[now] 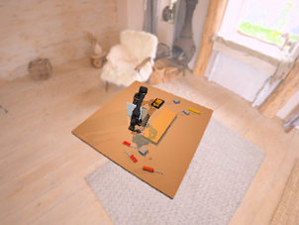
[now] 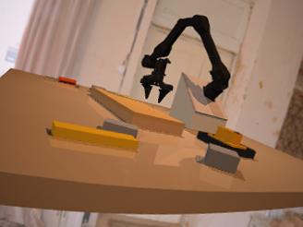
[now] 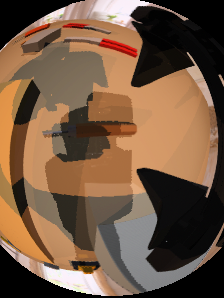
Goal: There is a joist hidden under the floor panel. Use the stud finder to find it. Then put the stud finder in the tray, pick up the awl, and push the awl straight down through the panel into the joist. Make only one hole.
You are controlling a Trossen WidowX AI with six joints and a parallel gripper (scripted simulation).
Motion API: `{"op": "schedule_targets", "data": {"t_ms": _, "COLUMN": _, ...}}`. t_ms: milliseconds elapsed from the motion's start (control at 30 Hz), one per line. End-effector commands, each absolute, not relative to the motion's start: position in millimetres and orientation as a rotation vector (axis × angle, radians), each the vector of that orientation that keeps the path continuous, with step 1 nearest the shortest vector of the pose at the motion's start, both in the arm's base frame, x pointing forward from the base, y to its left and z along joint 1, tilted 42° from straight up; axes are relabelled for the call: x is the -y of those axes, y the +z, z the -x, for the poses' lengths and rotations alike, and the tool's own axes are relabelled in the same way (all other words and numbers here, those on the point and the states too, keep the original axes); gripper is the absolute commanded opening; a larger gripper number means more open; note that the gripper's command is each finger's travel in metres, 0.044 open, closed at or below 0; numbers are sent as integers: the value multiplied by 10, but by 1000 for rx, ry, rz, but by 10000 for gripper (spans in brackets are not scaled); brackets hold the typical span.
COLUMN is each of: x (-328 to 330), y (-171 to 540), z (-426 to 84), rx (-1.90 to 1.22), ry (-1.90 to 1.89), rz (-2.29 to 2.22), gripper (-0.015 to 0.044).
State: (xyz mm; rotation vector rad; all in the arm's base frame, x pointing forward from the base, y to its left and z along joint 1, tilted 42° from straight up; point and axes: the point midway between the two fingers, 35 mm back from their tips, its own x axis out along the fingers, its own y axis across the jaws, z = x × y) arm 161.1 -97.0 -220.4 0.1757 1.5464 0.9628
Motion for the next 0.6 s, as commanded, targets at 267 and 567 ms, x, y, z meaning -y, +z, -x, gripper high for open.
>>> {"op": "schedule_targets", "data": {"t_ms": 267, "x": 1014, "y": -2178, "z": -1551, "rx": -1542, "ry": 955, "rz": -157, "gripper": 440}}
{"op": "schedule_targets", "data": {"t_ms": 567, "x": 937, "y": -2273, "z": -1537, "rx": -1541, "ry": 955, "rz": -157, "gripper": 440}}
